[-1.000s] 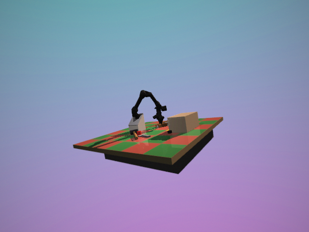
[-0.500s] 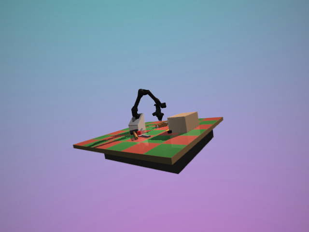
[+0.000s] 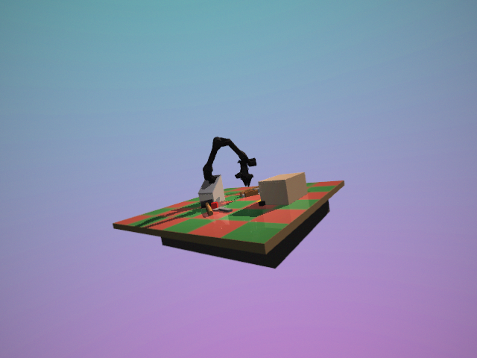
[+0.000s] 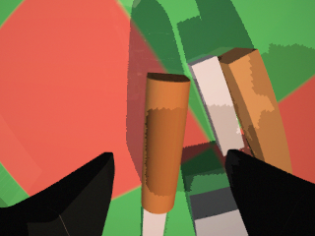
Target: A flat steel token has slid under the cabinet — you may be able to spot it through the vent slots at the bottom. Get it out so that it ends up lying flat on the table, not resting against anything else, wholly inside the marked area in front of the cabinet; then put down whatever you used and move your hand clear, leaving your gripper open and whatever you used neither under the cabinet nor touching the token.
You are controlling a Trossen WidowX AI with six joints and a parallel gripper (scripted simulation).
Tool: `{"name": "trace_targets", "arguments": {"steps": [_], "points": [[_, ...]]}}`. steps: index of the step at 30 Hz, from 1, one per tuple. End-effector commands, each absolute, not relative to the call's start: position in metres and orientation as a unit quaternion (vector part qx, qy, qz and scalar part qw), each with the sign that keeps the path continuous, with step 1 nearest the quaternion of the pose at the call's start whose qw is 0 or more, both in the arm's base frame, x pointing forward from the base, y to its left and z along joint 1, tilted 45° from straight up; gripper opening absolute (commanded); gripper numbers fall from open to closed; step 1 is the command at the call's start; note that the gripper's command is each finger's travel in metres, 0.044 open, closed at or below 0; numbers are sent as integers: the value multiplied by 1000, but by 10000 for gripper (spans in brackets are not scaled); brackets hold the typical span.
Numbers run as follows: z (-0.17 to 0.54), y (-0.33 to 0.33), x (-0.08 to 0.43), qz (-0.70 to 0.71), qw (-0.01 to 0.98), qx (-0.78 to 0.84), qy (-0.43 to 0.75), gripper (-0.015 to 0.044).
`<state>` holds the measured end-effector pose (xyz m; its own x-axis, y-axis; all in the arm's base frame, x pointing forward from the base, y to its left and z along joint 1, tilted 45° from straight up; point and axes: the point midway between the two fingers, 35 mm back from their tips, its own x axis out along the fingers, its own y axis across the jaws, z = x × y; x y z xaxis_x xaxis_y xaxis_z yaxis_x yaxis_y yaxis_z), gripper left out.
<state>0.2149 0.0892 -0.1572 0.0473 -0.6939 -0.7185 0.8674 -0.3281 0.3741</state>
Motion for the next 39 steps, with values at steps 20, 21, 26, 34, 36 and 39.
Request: {"name": "trace_targets", "arguments": {"steps": [20,21,26,34,36,39], "points": [[-157,90,215,-672,609,390,162,270],[-157,90,215,-671,610,387,165,270],[-157,90,215,-668,618,375,178,270],[-157,90,215,-662,629,356,199,270],[-157,90,215,-660,632,351,204,270],[-157,90,215,-658,636,343,212,270]]}}
